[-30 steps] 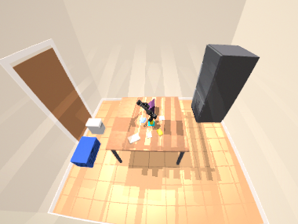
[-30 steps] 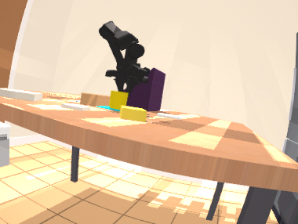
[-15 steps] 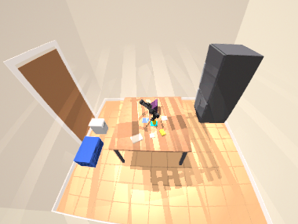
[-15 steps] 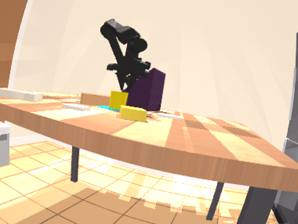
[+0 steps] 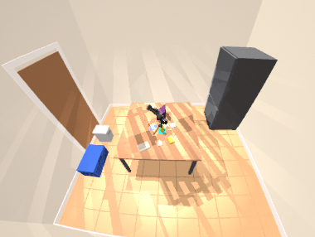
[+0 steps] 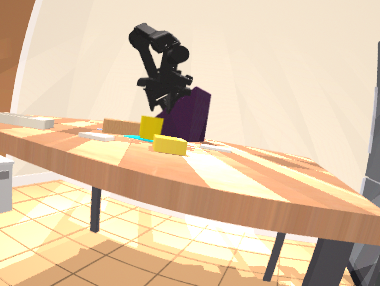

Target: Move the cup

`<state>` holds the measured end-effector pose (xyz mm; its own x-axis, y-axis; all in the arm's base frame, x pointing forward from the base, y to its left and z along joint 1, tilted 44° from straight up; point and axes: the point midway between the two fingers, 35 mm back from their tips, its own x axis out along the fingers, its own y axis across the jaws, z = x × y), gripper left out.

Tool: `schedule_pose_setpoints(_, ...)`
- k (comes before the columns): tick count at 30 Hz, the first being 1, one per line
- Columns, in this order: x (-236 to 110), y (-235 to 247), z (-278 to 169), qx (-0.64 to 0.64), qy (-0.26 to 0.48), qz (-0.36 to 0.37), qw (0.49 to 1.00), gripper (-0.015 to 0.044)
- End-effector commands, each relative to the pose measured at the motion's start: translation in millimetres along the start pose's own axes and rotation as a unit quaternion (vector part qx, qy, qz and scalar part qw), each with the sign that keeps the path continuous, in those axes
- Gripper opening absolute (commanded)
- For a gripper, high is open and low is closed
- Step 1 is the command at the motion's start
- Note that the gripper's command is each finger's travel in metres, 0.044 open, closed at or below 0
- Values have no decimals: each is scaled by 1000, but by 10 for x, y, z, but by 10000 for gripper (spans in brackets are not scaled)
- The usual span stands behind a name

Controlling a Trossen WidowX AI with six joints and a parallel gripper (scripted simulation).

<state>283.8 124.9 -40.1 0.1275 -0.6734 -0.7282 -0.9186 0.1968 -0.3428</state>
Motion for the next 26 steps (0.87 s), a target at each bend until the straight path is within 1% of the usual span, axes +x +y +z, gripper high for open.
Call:
schedule_pose_setpoints(1,0,1,0,-1,1,0,1000,383)
schedule_pose_setpoints(3,-34,-1,3,0,0,0,1000,435)
schedule_pose_setpoints(4,-60,-3,5,0,0,0,1000,440)
schedule_pose_setpoints(18,-615,4,-7,3,-4,2,1000,440)
schedule_pose_setpoints(26,-599,9,-9,-1,-2,-1,1000,440)
